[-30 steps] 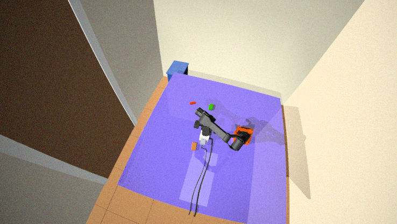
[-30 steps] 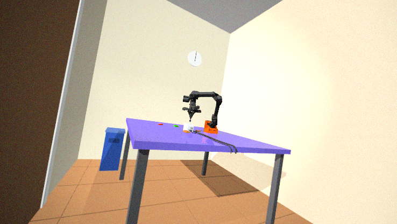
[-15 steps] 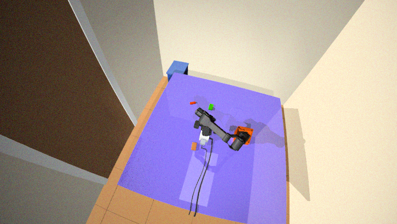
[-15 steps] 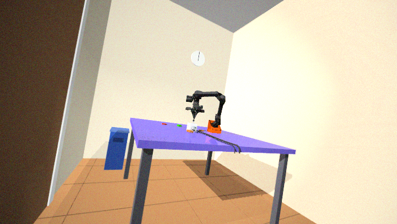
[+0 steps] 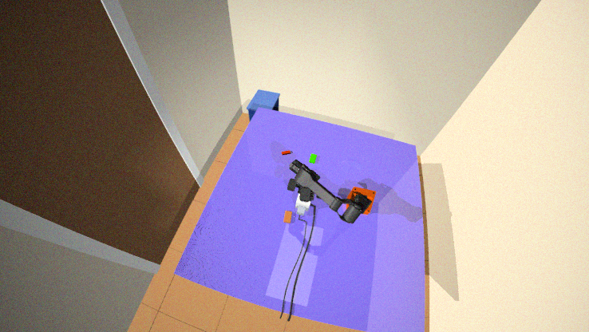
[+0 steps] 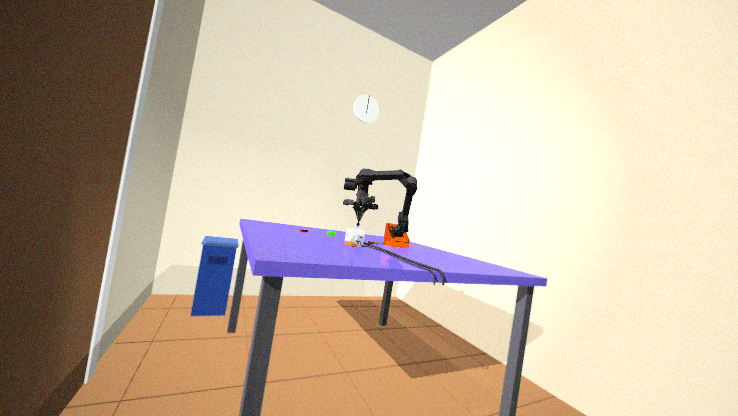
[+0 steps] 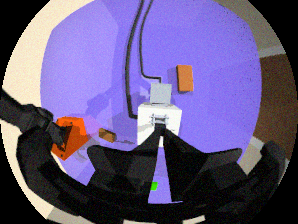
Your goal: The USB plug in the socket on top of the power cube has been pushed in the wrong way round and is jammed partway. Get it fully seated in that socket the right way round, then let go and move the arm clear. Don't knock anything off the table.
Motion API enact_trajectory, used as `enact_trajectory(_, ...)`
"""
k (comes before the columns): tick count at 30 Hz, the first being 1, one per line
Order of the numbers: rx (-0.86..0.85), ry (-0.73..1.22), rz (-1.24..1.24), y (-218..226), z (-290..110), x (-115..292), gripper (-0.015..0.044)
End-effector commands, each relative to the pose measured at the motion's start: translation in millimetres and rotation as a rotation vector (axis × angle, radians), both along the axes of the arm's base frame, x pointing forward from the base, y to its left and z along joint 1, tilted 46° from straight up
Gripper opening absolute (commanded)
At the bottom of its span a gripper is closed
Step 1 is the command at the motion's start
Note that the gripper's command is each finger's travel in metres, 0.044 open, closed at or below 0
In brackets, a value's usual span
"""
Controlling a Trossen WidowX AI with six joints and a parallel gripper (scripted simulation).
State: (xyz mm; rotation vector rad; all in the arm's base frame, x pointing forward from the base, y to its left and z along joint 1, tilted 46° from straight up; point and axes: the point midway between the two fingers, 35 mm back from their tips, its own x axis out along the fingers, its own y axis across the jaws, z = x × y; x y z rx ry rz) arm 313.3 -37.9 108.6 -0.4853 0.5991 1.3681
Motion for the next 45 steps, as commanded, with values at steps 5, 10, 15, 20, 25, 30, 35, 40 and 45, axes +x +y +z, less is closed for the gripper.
enact_trajectory(5,0.009,-0.007,0.002,1.4,-0.3,0.6,0.0)
enact_trajectory(10,0.013,-0.008,0.002,2.1,-0.5,0.7,0.0)
enact_trajectory(15,0.017,-0.009,0.002,2.7,-0.7,0.9,0.0)
enact_trajectory(20,0.019,-0.009,0.002,3.3,-1.0,1.0,0.0)
enact_trajectory(25,0.019,-0.009,0.002,3.7,-1.4,1.0,0.0)
enact_trajectory(30,0.019,-0.009,0.002,4.1,-1.8,1.1,0.0)
enact_trajectory(35,0.02,-0.009,0.002,4.5,-2.2,1.1,0.0)
enact_trajectory(40,0.02,-0.009,0.002,5.0,-2.7,1.2,0.0)
enact_trajectory(45,0.02,-0.009,0.002,5.4,-3.1,1.3,0.0)
